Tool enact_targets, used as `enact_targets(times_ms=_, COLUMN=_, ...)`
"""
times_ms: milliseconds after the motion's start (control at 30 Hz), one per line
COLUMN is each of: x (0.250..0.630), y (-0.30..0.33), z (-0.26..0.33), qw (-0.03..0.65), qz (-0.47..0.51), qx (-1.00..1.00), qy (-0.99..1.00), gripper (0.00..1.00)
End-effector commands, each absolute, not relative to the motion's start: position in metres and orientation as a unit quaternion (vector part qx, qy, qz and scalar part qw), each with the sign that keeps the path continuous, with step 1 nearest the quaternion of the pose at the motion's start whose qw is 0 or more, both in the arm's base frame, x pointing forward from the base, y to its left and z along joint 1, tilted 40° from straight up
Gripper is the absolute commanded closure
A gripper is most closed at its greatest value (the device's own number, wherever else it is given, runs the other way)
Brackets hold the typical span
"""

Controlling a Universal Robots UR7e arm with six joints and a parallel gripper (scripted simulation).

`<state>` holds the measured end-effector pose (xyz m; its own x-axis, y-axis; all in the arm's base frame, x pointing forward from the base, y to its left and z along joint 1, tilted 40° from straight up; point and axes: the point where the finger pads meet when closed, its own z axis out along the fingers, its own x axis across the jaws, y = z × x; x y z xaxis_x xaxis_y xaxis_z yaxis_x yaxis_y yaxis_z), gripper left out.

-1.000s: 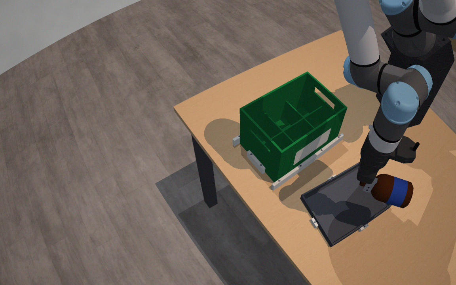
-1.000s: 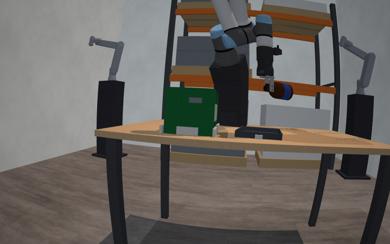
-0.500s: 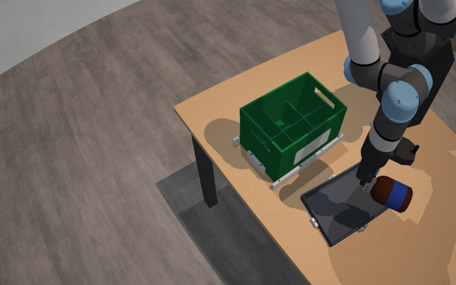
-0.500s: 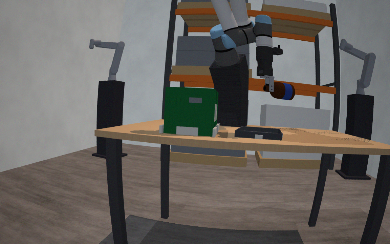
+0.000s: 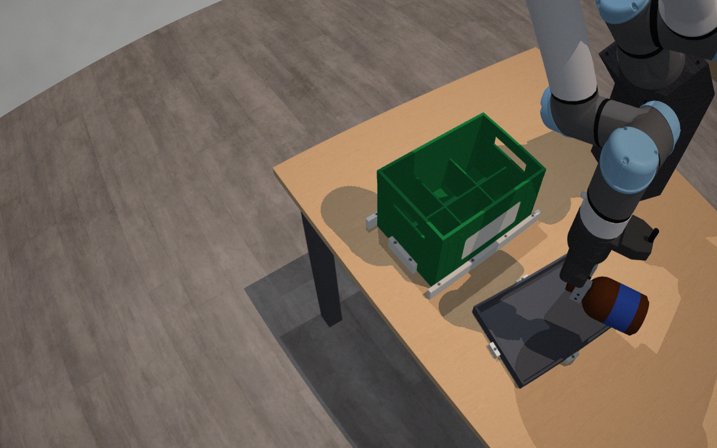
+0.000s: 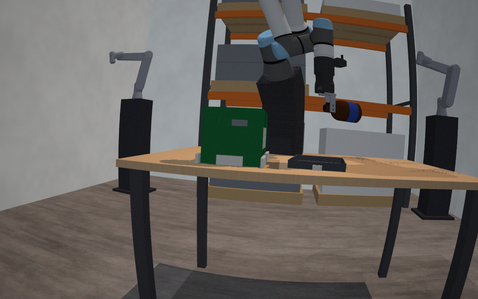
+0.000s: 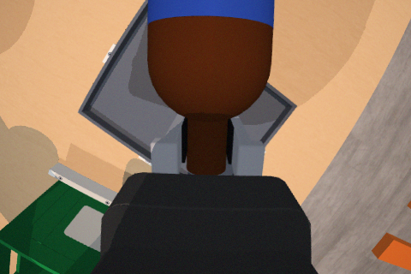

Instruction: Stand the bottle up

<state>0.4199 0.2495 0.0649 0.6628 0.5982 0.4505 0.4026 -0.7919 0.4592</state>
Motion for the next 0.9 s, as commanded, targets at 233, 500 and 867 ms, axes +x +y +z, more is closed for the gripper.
enact_targets(times_ms=233, x=0.4197, y=0.2489, z=0.0654, qw=0.162, qz=0.302, qx=0.897, qy=0.278, gripper=1.0)
enact_targets(times_ms=500, x=0.4197, y=0.2489, z=0.0654, qw=0.162, qz=0.302, qx=0.897, qy=0.278, gripper=1.0)
enact_targets(times_ms=867, x=0.4206, y=0.2503, z=0.0652, qw=0.17, qz=0.305, qx=0.896, qy=0.276, gripper=1.0)
